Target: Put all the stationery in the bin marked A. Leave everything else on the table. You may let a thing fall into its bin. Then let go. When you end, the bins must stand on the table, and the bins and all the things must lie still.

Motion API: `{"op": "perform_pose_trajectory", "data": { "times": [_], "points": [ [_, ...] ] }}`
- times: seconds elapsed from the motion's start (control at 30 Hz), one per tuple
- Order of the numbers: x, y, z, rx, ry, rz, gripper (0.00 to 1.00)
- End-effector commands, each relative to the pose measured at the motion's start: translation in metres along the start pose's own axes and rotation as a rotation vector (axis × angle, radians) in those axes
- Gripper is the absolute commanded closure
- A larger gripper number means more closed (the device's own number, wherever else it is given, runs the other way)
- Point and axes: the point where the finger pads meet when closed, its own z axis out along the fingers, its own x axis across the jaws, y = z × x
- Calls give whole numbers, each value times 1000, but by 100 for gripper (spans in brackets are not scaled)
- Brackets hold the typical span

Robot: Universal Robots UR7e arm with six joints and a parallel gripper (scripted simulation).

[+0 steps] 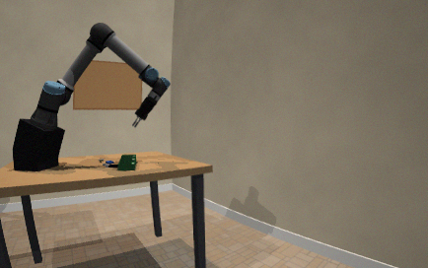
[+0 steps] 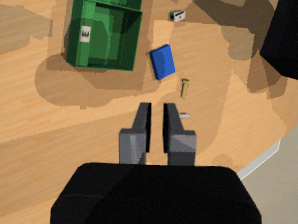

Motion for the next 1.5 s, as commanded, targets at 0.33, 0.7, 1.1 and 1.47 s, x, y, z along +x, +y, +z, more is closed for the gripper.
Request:
{"op": "perform_pose_trajectory", "data": {
  "times": [0.33, 0.7, 1.1, 1.47],
  "points": [
    [41, -11, 25, -7, -204, 411, 69],
    [73, -16, 47, -60, -330, 693, 69],
    [103, -19, 71, -153, -465, 991, 69],
    [144, -20, 106, -292, -575, 1277, 69]
  ]
}}
